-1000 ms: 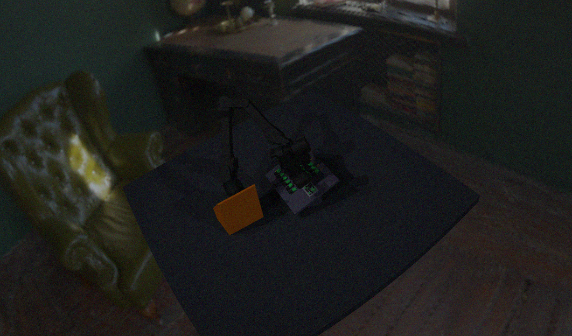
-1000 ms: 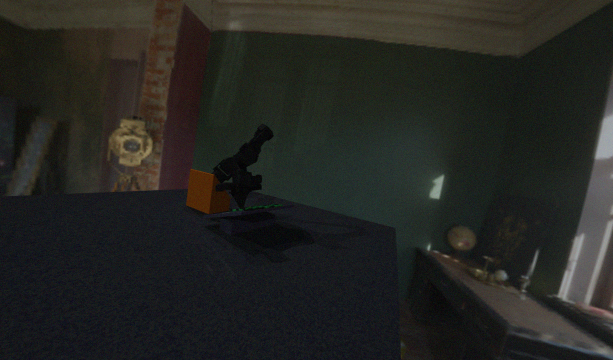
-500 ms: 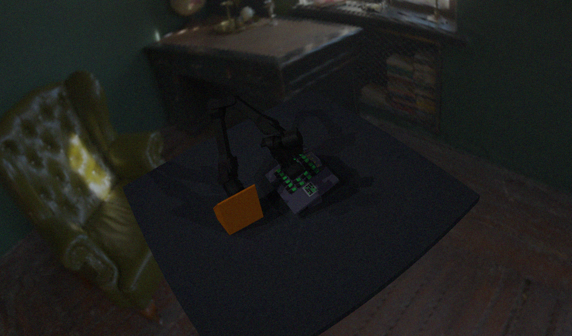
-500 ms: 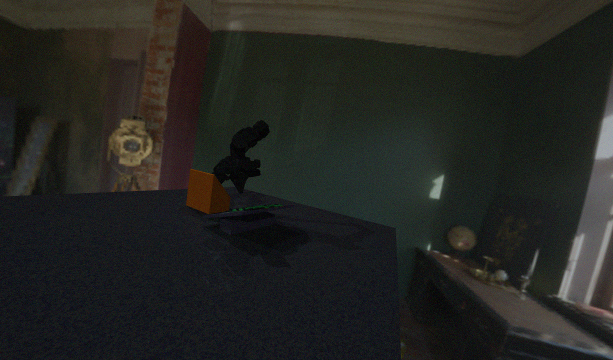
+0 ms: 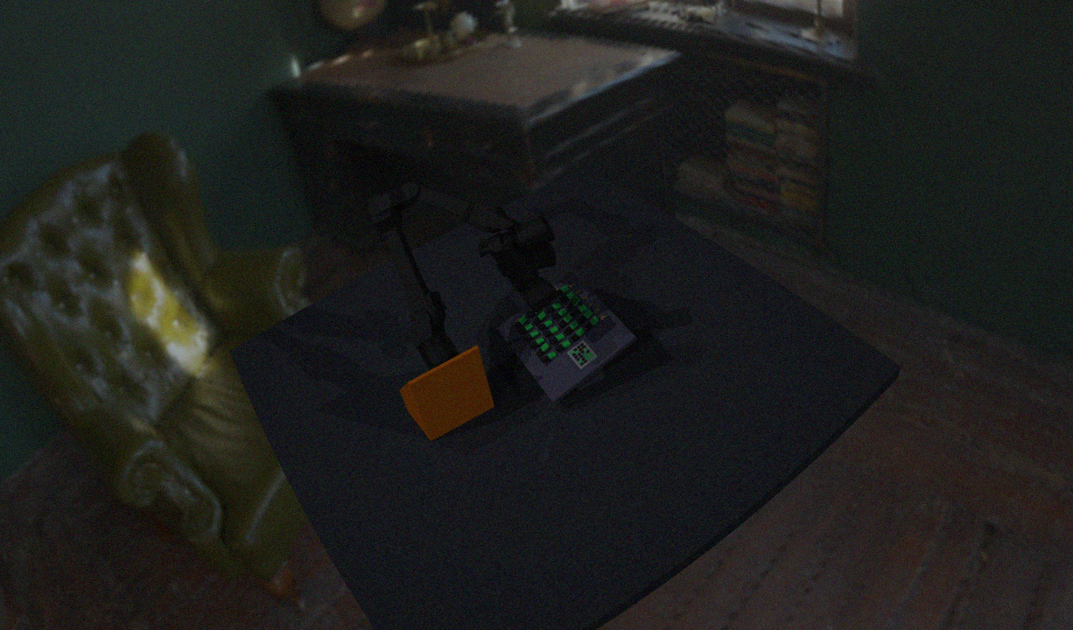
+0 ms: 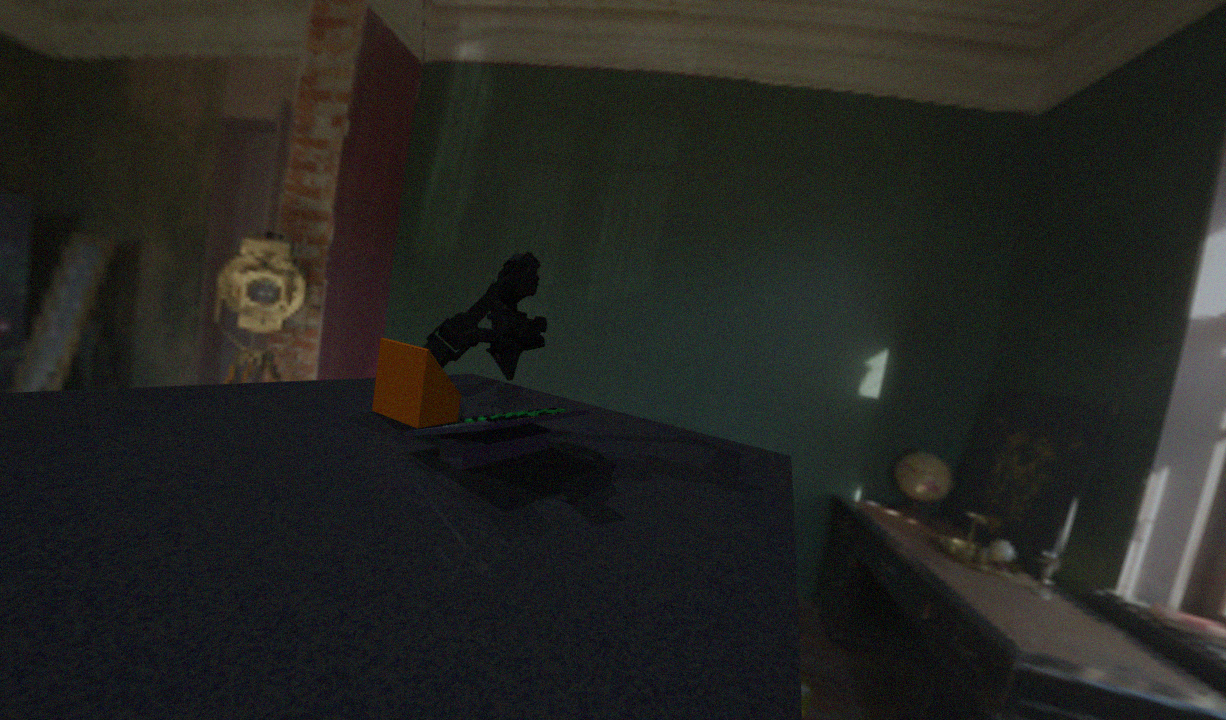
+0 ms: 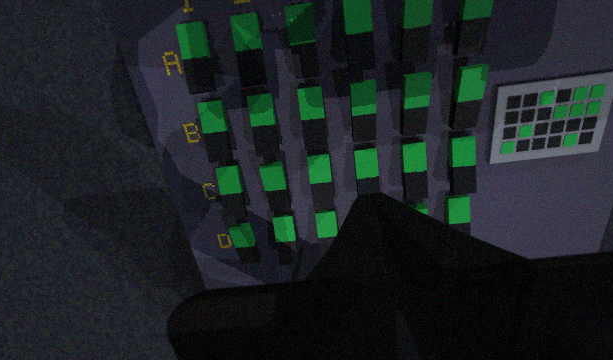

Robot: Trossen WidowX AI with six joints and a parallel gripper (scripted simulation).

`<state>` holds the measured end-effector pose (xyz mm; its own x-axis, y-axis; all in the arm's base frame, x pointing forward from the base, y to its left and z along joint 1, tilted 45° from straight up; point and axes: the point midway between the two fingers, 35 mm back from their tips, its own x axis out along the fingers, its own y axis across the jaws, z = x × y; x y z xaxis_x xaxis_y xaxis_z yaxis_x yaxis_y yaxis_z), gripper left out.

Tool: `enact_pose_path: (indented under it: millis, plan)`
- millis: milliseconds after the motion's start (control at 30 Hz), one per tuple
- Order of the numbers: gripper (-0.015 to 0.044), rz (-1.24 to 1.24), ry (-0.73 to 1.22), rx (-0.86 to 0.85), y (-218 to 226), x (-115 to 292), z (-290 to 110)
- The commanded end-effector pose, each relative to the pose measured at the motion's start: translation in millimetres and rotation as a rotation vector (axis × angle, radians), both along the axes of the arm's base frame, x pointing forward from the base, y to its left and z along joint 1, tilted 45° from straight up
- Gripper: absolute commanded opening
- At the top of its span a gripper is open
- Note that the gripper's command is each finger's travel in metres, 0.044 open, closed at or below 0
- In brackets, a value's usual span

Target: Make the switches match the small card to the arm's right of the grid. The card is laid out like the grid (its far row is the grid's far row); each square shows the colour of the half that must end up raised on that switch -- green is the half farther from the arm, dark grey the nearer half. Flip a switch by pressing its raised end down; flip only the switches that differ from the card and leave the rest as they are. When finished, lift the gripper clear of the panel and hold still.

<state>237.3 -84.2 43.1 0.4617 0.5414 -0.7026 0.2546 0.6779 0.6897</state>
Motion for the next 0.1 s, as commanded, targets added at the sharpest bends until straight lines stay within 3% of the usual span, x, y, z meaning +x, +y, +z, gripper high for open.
enact_pose_path:
  millis: [0, 67]
  plan:
    - [0.0, 0.001, 0.003, 0.009, 3.9, -0.3, 1.5]
    - [0.0, 0.001, 0.003, 0.009, 3.9, -0.3, 1.5]
